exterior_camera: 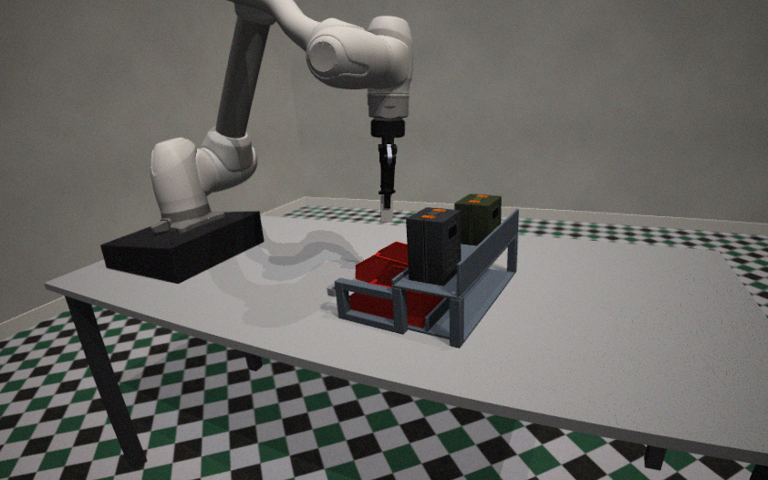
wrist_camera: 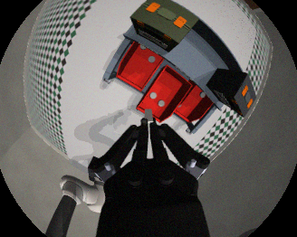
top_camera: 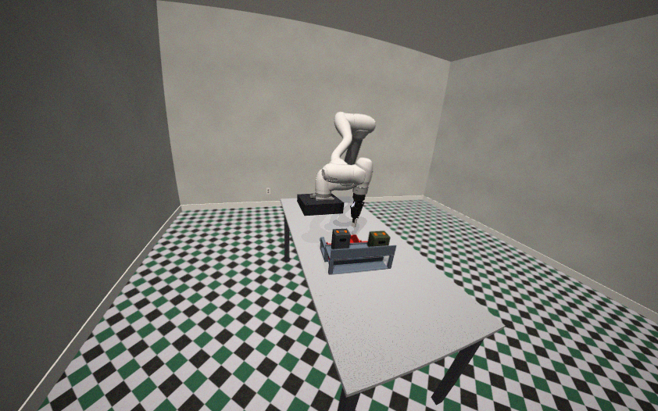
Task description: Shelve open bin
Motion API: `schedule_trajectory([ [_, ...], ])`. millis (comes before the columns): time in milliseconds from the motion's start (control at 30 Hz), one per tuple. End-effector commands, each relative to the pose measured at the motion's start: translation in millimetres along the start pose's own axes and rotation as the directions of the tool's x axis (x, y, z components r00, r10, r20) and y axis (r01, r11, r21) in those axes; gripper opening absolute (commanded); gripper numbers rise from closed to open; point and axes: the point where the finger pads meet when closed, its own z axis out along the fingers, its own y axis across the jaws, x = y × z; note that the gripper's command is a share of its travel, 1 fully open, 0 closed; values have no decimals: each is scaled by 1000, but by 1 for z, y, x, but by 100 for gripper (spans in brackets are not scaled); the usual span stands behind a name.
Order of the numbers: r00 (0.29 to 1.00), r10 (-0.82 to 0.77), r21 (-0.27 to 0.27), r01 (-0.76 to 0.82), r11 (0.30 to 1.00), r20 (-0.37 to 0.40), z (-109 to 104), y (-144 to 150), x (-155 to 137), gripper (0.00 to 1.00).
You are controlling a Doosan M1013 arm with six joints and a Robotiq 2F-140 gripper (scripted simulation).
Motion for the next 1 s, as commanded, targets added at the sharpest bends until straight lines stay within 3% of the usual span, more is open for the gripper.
schedule_trajectory([
  [0,982,-189,-5,189,982,-23,3,-3,-15,0],
  [200,919,-393,-24,393,919,-30,8,-8,-33,0],
  [433,786,-618,-51,616,786,-28,14,-15,-55,0],
  [500,786,-618,-51,616,786,-28,14,-15,-55,0],
  [567,701,-713,-65,711,701,-22,17,-18,-65,0],
  [700,608,-794,-77,791,607,-14,20,-22,-76,0],
  [967,590,-807,-79,804,589,-12,21,-22,-78,0],
])
